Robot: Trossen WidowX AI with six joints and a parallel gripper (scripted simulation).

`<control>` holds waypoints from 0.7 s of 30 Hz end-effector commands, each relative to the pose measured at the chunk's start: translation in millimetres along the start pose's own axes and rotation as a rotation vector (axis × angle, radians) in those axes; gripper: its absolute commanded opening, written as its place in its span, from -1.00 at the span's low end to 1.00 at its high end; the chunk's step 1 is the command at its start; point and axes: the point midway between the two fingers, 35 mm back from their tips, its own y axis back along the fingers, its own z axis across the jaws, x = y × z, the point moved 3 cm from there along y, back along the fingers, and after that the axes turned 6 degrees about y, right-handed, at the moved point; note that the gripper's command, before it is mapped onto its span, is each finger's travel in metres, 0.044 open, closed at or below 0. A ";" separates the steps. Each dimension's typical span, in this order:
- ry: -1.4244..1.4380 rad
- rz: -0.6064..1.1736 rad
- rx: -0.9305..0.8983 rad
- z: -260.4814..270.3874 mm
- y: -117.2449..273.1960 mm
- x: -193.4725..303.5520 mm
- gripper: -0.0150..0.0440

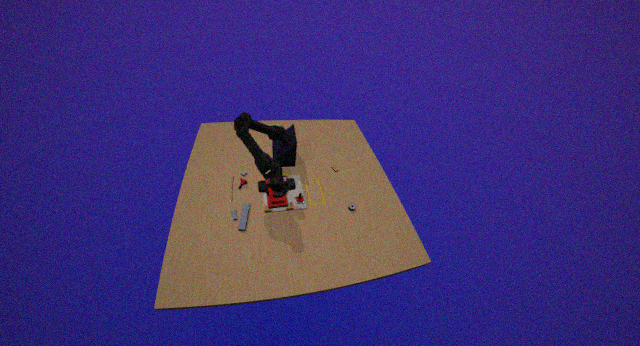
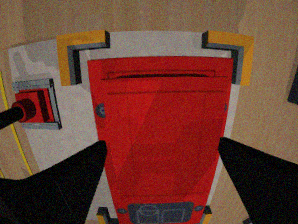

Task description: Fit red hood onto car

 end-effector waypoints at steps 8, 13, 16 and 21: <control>0.000 -0.003 -0.001 0.7 69.5 -0.3 1.00; 0.000 -0.003 -0.001 0.7 71.9 0.0 1.00; 0.000 -0.003 -0.001 0.7 71.9 0.0 1.00; 0.000 -0.003 -0.001 0.7 71.9 0.0 1.00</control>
